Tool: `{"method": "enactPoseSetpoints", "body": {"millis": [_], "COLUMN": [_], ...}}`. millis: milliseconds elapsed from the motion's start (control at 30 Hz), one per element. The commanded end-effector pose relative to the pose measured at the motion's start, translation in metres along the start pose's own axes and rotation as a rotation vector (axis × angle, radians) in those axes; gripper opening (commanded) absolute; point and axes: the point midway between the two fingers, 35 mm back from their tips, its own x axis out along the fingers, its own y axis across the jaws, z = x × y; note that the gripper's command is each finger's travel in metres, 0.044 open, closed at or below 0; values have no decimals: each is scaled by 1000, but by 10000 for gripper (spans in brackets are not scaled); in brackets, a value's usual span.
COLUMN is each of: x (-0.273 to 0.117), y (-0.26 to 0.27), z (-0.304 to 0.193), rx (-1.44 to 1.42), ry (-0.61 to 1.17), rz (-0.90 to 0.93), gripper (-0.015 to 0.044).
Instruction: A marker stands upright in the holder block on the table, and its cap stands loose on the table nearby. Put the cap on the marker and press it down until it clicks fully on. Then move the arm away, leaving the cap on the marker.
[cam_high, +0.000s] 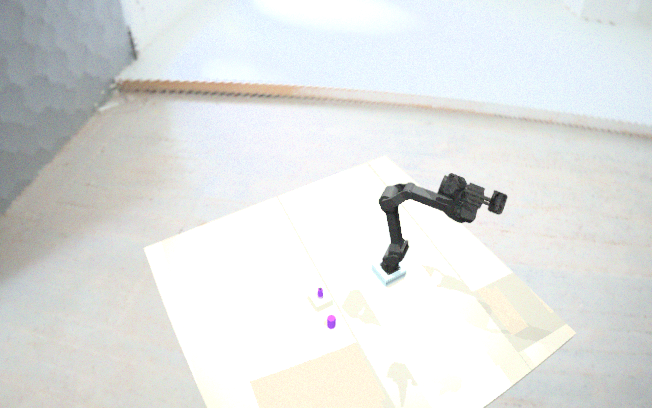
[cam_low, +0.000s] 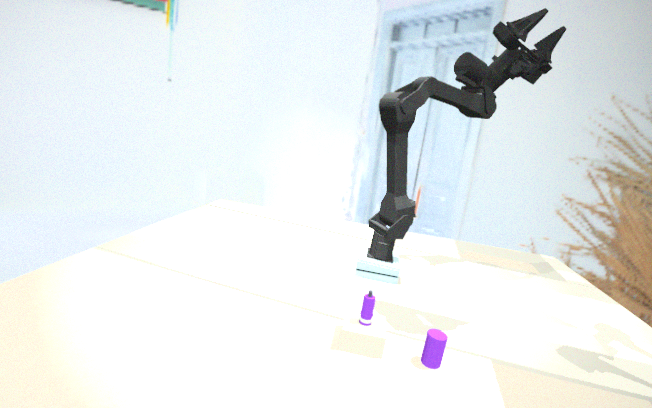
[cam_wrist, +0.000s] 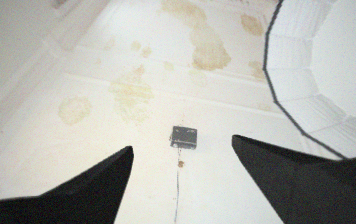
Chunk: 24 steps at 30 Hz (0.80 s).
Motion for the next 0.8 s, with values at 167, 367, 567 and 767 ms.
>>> {"method": "enactPoseSetpoints", "body": {"millis": [167, 367, 567, 767], "x": [15, 33, 57, 72], "y": [-15, -39, -51, -52], "z": [25, 62, 126, 194], "rx": [-203, -474, -794, -1051], "ry": [1, -7, -64, -144], "rz": [-18, -95, -182, -313], "gripper": [256, 256, 256, 256]}}
